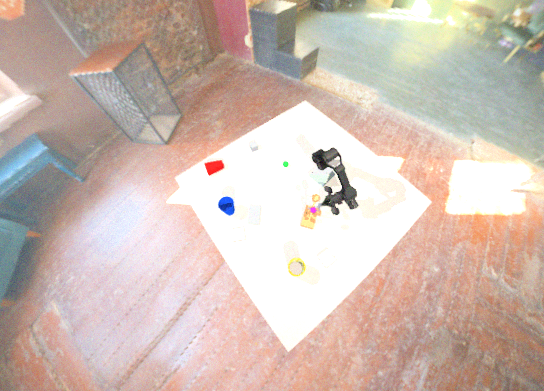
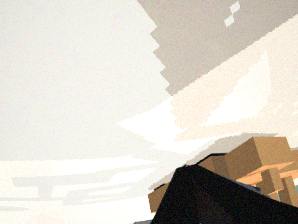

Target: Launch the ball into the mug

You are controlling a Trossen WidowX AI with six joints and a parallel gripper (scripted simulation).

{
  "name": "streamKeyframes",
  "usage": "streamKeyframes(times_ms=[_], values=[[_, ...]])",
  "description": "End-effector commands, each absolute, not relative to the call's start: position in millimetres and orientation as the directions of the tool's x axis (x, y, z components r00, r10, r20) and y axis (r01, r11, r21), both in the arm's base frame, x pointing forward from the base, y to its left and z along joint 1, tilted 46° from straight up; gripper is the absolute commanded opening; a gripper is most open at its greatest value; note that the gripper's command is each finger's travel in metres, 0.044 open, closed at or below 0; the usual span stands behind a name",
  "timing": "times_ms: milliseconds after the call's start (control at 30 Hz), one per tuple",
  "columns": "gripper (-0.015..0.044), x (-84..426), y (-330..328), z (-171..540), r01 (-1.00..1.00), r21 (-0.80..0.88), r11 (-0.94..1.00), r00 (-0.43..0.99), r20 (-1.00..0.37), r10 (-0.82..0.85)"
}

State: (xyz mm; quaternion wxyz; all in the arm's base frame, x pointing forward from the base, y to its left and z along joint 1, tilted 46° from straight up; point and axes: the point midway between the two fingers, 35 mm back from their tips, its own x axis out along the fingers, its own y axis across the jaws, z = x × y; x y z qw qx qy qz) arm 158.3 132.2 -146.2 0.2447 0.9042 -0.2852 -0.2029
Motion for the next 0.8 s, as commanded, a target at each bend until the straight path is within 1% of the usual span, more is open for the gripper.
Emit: streamKeyframes(times_ms=[0,267,433,467,567,767], values=[[0.0000,154,145,-144,-0.413,0.569,-0.711,0.753,-0.225,-0.618],[0.0000,108,241,-103,-0.413,0.554,-0.723,0.754,-0.237,-0.612],[0.0000,102,247,-98,-0.413,0.553,-0.723,0.755,-0.237,-0.612],[0.0026,111,235,-108,-0.406,0.560,-0.722,0.759,-0.233,-0.608],[0.0105,113,238,-109,-0.421,0.534,-0.734,0.750,-0.250,-0.612],[0.0263,125,250,-113,-0.489,0.411,-0.770,0.709,-0.327,-0.625]])
